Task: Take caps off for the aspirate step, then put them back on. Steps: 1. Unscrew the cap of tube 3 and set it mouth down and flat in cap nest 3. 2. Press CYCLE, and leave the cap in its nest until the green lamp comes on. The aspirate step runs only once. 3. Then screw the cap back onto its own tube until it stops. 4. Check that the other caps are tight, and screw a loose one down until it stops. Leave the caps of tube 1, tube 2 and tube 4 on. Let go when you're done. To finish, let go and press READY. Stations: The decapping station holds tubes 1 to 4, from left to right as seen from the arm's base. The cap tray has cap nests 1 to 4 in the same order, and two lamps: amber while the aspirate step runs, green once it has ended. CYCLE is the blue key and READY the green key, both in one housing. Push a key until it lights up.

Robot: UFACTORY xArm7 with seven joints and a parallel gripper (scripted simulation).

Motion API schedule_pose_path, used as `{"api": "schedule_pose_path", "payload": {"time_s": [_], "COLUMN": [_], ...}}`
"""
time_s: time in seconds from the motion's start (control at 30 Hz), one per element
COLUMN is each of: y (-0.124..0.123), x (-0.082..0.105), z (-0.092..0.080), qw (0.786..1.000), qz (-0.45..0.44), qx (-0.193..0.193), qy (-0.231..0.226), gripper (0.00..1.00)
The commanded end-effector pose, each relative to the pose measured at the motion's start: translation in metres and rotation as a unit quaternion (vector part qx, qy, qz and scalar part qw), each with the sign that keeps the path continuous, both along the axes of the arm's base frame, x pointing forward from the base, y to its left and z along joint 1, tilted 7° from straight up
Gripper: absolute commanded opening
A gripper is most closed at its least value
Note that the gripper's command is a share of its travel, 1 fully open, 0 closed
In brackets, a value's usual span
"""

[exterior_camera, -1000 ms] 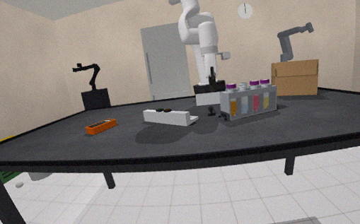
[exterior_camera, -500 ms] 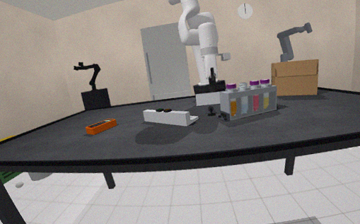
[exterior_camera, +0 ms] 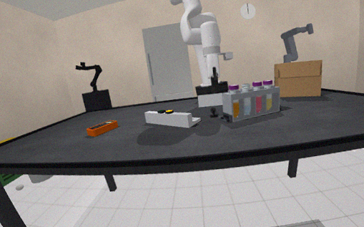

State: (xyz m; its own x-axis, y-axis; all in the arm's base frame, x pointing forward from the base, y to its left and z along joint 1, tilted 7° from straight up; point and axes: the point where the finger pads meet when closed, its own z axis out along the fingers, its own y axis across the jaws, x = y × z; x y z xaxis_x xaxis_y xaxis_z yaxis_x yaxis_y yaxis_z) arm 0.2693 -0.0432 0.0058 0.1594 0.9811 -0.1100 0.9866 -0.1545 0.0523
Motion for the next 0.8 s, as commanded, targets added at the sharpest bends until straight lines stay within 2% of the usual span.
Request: {"api": "schedule_pose_path", "payload": {"time_s": [0.0,0.2,0.37,0.4,0.47,0.63,0.7,0.77], "y": [0.001,0.002,0.002,-0.004,-0.018,-0.042,-0.042,-0.055], "x": [0.001,0.001,0.001,0.006,0.016,0.033,0.033,0.043], "z": [0.012,0.023,0.023,0.023,0.024,0.026,0.026,0.027], "qw": [1.000,1.000,1.000,0.999,0.992,0.966,0.966,0.937], "qz": [0.000,0.000,0.000,0.042,0.124,0.258,0.258,0.347], "qx": [0.000,0.000,0.000,-0.001,-0.004,-0.011,-0.011,-0.012], "qy": [-0.002,-0.002,-0.002,0.003,0.013,0.028,0.028,0.039], "gripper": [0.00,0.00,0.00,1.00,1.00,1.00,1.00,1.00]}}
